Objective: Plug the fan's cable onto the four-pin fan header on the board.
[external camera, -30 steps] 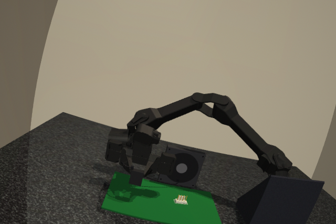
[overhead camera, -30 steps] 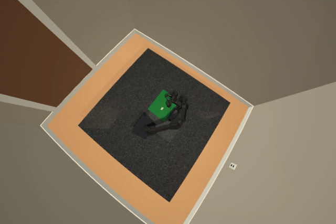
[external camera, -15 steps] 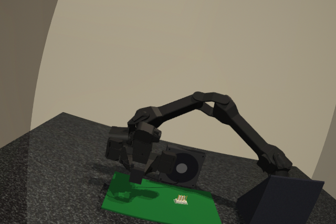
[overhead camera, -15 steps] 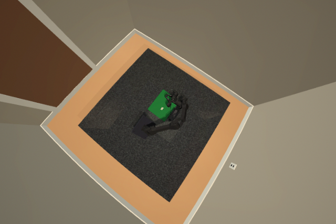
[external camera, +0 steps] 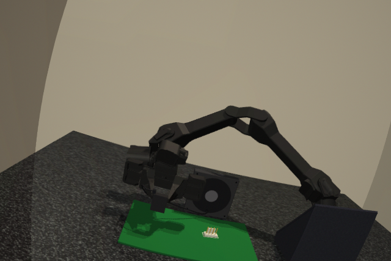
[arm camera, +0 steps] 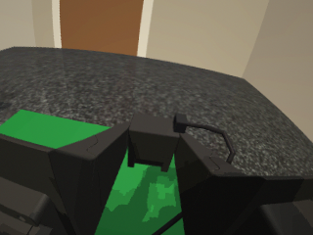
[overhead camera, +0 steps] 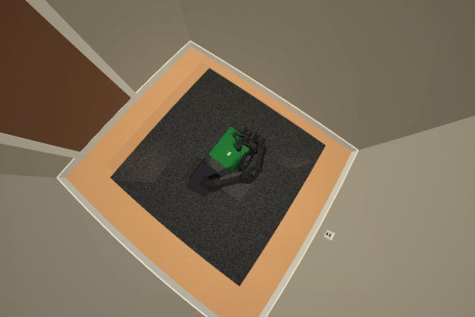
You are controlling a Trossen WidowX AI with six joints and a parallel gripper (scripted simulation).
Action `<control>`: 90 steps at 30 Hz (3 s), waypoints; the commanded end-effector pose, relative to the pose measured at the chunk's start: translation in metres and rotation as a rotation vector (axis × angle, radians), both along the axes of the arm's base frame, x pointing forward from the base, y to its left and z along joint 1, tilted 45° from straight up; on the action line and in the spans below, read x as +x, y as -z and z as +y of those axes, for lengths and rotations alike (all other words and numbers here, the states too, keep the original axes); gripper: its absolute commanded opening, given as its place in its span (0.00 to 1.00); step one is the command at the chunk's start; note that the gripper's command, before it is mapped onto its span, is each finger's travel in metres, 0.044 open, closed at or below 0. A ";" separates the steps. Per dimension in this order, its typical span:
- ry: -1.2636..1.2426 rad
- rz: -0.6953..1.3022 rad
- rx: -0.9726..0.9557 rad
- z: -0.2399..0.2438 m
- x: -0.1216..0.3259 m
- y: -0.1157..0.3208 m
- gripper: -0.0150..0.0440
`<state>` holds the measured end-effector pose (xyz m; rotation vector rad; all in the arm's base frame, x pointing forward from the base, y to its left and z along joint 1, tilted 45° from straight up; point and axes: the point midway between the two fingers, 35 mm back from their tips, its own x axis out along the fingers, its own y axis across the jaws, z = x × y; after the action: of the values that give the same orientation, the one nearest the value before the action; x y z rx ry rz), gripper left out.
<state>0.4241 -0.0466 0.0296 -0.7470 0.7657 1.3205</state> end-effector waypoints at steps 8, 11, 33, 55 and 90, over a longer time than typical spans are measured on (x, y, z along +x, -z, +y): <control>-0.003 0.000 -0.001 -0.006 -0.002 0.007 0.25; -0.003 0.000 -0.001 -0.007 -0.002 0.008 0.25; -0.003 0.000 -0.001 -0.017 -0.002 0.017 0.25; -0.003 0.000 -0.002 -0.026 -0.003 0.026 0.25; -0.003 0.001 -0.002 -0.040 -0.004 0.040 0.25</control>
<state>0.4200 -0.0830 -0.0075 -0.7431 0.7647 1.3229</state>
